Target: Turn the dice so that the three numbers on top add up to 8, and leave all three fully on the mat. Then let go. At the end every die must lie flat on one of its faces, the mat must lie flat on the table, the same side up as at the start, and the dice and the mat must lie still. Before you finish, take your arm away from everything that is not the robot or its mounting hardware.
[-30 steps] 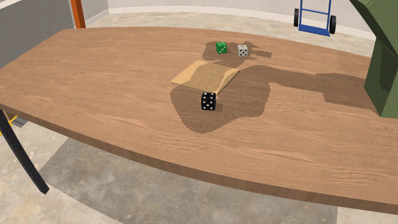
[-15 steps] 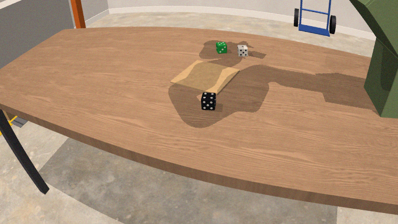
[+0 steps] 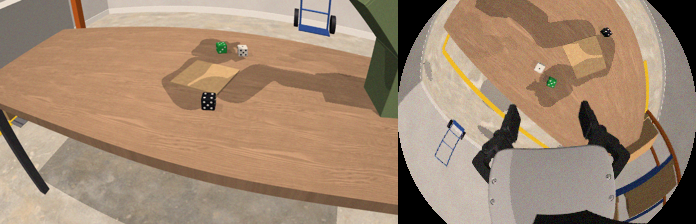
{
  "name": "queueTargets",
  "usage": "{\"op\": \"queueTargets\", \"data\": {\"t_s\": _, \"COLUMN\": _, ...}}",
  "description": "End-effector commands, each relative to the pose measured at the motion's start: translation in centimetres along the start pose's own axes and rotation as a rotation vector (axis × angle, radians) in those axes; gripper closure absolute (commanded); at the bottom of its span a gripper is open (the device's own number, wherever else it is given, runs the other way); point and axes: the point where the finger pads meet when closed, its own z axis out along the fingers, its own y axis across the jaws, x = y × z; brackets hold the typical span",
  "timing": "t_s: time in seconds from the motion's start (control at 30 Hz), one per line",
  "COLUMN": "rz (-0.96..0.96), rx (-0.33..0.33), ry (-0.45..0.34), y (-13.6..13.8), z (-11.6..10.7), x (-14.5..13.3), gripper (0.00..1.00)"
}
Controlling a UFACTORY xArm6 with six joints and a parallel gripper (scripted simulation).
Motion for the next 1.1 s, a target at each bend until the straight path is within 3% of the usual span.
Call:
{"op": "queueTargets", "data": {"t_s": 0.0, "rz": 0.166, "rx": -0.033, "ry": -0.038, "y": 1.0, "z": 2.1, "x": -2.4, "gripper": 0.0}}
{"op": "queueTargets", "data": {"t_s": 0.27, "rz": 0.361, "rx": -0.064, "ry": -0.06, "y": 1.9, "z": 3.8, "x": -3.9, "gripper": 0.0}}
{"op": "queueTargets", "data": {"t_s": 0.3, "rz": 0.476, "rx": -0.077, "ry": -0.068, "y": 2.3, "z": 4.8, "x": -4.5, "gripper": 0.0}}
{"op": "queueTargets", "data": {"t_s": 0.73, "rz": 0.902, "rx": -0.084, "ry": -0.084, "y": 2.9, "z": 9.3, "x": -5.5, "gripper": 0.0}}
{"op": "queueTargets", "data": {"t_s": 1.07, "rz": 0.968, "rx": -0.079, "ry": -0.086, "y": 2.9, "z": 10.0, "x": -5.4, "gripper": 0.0}}
